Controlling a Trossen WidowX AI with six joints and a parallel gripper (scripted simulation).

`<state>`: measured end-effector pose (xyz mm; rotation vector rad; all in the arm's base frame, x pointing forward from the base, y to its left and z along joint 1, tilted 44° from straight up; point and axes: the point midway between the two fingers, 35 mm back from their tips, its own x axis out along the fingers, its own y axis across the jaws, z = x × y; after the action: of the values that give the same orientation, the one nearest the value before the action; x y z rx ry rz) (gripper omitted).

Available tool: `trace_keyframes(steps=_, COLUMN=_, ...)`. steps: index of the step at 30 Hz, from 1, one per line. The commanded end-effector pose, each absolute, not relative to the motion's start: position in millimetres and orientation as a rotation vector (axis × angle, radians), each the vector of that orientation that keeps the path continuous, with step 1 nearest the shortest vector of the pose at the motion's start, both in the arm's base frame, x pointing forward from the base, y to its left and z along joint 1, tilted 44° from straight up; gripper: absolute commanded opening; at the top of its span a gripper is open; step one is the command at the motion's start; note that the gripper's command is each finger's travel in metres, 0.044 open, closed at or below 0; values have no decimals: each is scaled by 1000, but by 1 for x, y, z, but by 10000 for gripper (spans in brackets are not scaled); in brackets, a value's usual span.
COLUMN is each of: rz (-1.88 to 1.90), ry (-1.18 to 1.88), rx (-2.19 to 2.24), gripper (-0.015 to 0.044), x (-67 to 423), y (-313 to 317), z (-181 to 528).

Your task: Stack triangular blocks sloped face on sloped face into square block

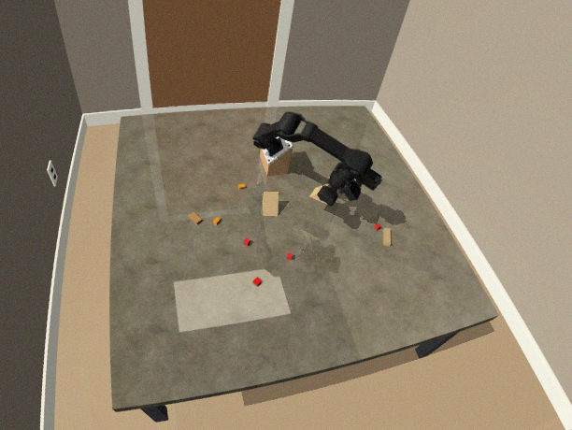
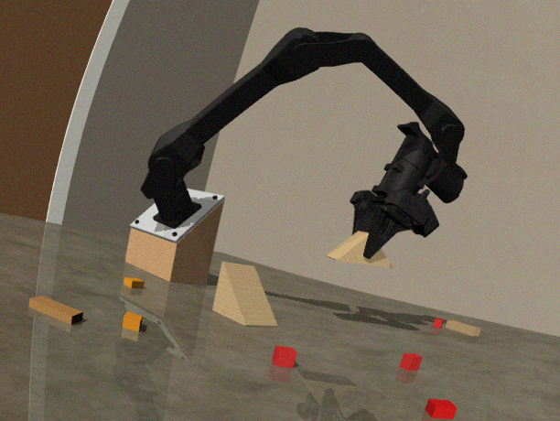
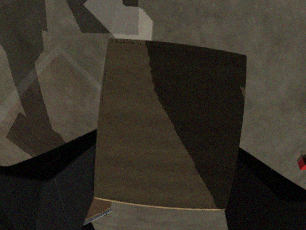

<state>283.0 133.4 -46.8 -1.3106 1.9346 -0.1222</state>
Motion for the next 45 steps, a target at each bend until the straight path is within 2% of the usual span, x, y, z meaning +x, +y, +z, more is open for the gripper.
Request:
trace_keyframes(steps=1, rz=-5, ry=1972, rx=-1362, gripper=0, x=283, y=133, z=-47)
trace_keyframes(steps=24, rz=871, ry=2043, rx=-1688, gripper=0, x=284, y=130, z=-45)
trace_keyframes(steps=45, rz=1749, ry=1792, rx=-1895, gripper=0, x=285, y=128, z=-44)
